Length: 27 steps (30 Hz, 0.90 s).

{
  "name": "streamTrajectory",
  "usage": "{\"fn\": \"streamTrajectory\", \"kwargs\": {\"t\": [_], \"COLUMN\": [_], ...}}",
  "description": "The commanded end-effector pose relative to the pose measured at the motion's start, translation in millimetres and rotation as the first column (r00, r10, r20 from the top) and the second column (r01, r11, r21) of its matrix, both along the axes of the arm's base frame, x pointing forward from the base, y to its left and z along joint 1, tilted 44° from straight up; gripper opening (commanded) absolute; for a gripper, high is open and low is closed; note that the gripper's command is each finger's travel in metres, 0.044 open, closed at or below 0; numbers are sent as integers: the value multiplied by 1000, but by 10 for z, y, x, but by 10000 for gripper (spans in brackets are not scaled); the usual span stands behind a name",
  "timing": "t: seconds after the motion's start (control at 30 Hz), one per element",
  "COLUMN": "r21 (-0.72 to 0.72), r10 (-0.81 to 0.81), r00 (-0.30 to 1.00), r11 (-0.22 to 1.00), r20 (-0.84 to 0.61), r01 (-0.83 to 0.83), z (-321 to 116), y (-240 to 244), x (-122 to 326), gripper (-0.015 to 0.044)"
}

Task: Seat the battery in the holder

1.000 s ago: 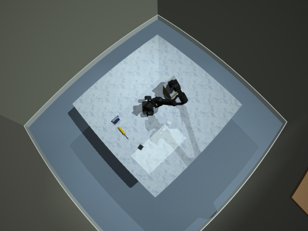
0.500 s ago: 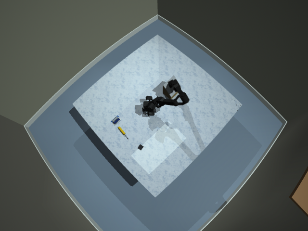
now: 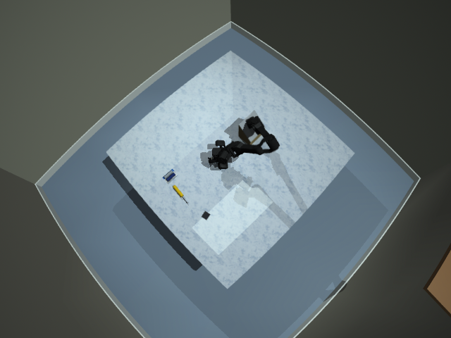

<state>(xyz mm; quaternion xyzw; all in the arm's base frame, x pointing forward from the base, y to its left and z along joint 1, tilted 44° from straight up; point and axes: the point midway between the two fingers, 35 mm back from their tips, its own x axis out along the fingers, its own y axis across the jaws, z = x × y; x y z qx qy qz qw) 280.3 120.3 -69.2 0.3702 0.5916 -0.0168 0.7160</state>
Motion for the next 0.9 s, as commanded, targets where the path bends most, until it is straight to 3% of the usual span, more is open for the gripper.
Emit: {"fn": "streamTrajectory", "kwargs": {"t": [0.0,0.87], "r21": [5,26], "r10": [4,94], "r00": [1000,990], "r11": [1000,995], "r20": [-8,-108], "r01": [-4,-91], "z": [15,-86], "y": [25,7], "x": [-63,0], "gripper": [64,64]}}
